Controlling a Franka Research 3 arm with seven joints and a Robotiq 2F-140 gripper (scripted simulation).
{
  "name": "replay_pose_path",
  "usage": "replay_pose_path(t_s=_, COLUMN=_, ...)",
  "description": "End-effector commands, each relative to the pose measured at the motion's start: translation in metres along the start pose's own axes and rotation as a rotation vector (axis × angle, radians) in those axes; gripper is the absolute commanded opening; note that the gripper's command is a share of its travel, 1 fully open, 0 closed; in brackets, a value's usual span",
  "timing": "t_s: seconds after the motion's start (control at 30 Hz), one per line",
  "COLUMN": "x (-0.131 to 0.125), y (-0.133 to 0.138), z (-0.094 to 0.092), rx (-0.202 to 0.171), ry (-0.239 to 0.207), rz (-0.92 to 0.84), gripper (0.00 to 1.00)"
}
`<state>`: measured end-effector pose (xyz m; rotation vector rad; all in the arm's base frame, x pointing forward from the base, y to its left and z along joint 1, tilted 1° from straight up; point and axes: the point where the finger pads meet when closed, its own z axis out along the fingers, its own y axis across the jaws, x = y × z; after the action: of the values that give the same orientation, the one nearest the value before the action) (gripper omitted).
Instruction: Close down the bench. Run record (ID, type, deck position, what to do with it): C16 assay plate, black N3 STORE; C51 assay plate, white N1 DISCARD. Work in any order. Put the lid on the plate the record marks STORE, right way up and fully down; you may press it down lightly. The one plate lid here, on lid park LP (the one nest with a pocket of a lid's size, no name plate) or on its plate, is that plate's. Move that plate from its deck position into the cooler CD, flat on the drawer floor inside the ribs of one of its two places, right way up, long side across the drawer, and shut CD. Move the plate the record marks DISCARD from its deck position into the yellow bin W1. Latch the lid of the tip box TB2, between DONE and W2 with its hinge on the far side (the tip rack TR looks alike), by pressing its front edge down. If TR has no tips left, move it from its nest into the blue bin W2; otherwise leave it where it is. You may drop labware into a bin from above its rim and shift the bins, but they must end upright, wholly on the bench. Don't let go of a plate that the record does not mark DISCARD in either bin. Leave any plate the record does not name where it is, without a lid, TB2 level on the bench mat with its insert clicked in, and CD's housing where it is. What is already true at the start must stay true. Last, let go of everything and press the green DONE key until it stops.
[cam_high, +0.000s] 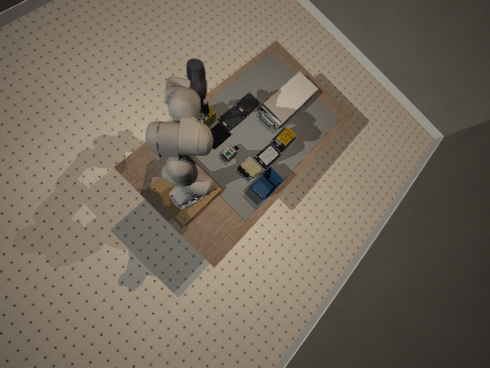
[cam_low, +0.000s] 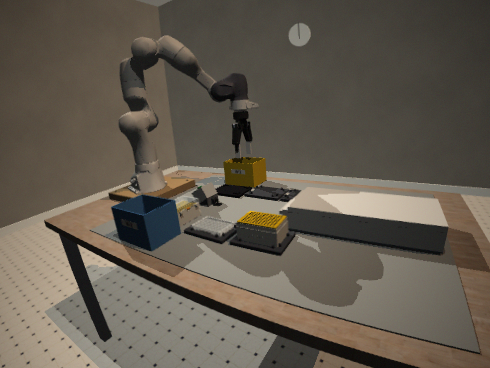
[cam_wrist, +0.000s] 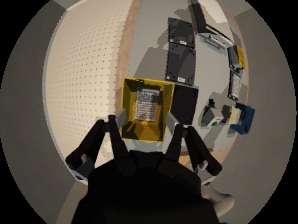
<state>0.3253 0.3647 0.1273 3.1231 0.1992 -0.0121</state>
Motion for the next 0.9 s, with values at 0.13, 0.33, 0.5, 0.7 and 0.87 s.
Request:
replay_pose_path(t_s=0.13, x=0.0, y=-0.002, z=-0.001, rx=0.003, ry=0.003, rz=0.002, gripper=0.66)
replay_pose_path(t_s=0.33, x=0.0, y=-0.002, z=-0.001, rx=0.003, ry=0.003, rz=0.002, gripper=0.66)
replay_pose_path(t_s=0.5, x=0.0, y=-0.002, z=-0.001, rx=0.003, ry=0.003, rz=0.002, gripper=0.66)
replay_pose_path(t_s=0.7, x=0.013, y=0.018, z=-0.002, rx=0.003, ry=0.003, rz=-0.024, gripper=0.66)
replay_pose_path(t_s=0.87, x=0.02, y=0.028, z=-0.002, rx=0.003, ry=0.003, rz=-0.024, gripper=0.66)
